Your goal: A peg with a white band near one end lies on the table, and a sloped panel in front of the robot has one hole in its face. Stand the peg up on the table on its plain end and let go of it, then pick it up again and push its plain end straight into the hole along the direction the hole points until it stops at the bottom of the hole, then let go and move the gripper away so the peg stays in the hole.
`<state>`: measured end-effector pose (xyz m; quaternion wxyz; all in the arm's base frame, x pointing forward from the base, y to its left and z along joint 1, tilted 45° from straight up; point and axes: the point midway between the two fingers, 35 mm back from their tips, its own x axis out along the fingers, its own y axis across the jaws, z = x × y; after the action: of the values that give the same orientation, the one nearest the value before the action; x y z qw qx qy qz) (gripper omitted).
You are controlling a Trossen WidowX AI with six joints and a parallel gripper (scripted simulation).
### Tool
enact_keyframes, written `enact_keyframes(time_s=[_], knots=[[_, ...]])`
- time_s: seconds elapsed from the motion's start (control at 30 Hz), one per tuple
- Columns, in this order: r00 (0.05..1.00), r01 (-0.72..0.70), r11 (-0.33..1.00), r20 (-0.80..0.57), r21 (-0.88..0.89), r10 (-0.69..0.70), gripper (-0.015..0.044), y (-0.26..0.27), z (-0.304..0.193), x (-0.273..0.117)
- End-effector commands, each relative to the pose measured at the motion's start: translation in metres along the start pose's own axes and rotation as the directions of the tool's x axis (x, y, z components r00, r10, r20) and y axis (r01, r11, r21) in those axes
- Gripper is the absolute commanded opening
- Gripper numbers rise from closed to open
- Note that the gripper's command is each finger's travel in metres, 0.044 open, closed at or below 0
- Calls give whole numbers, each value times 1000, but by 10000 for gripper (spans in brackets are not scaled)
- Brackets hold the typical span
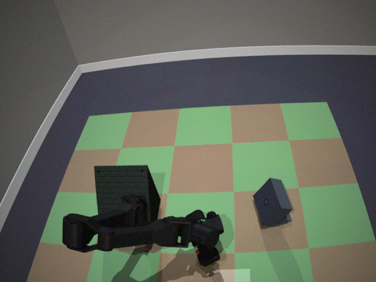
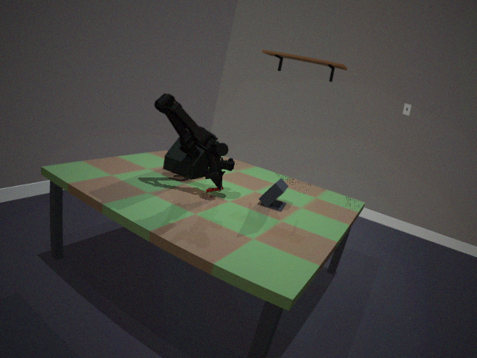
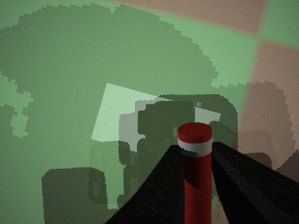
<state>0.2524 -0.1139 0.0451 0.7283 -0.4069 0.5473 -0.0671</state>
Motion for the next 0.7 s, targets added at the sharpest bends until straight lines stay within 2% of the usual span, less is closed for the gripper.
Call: enact_keyframes(time_s=[0.0, 0.67], knots=[[999, 2, 1000, 34, 0, -2, 49, 0, -2, -3], [979, 3, 1000, 206, -2, -2, 49, 0, -10, -14]])
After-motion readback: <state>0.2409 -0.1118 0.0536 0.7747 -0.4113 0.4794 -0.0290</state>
